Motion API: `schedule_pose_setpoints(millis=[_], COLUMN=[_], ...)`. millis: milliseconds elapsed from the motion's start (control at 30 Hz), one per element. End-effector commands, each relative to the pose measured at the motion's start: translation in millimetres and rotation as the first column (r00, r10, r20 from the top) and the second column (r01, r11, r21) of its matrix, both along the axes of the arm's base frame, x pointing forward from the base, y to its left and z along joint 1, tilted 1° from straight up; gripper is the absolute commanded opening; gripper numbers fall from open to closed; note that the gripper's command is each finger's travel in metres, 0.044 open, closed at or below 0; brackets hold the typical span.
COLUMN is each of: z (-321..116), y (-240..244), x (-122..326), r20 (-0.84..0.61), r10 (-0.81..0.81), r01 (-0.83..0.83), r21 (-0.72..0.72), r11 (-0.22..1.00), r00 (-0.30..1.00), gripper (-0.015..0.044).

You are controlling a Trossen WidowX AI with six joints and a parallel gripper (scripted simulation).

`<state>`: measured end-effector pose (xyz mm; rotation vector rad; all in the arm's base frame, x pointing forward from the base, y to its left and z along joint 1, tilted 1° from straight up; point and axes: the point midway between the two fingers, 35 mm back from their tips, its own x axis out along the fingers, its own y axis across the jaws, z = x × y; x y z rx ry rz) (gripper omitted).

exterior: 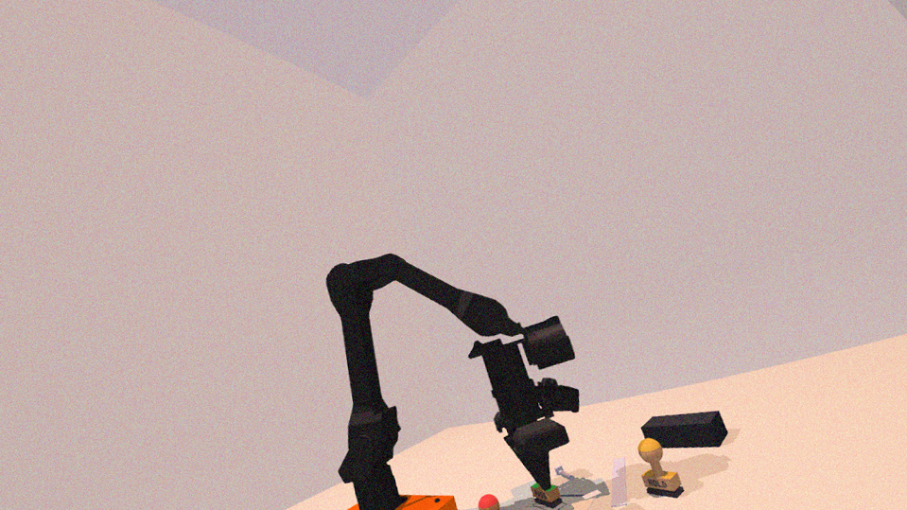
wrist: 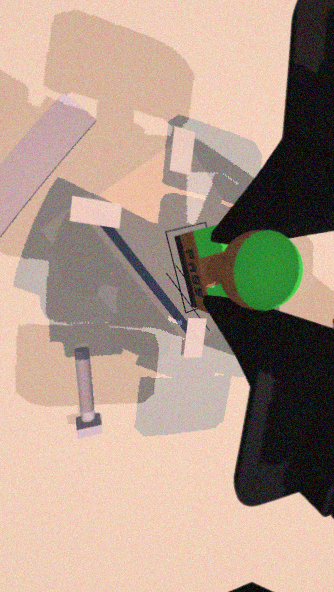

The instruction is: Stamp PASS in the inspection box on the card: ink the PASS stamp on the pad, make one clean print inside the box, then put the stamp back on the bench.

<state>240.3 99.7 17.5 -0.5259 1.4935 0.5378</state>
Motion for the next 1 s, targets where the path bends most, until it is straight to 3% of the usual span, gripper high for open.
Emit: schedule_pose_setpoints(millis=[0,967], z=[-0.9,-5.8], y=[-0.2,-0.2], x=[-0.2,-0.2], r20=[0.000,0.001], r10=[-0.003,-0.003], r01=[0.003,0.003], r21=[-0.002,-0.003], r11=[1.000,1.000], r00=[1.000,1.000], gripper=[0.0000,0.0000])
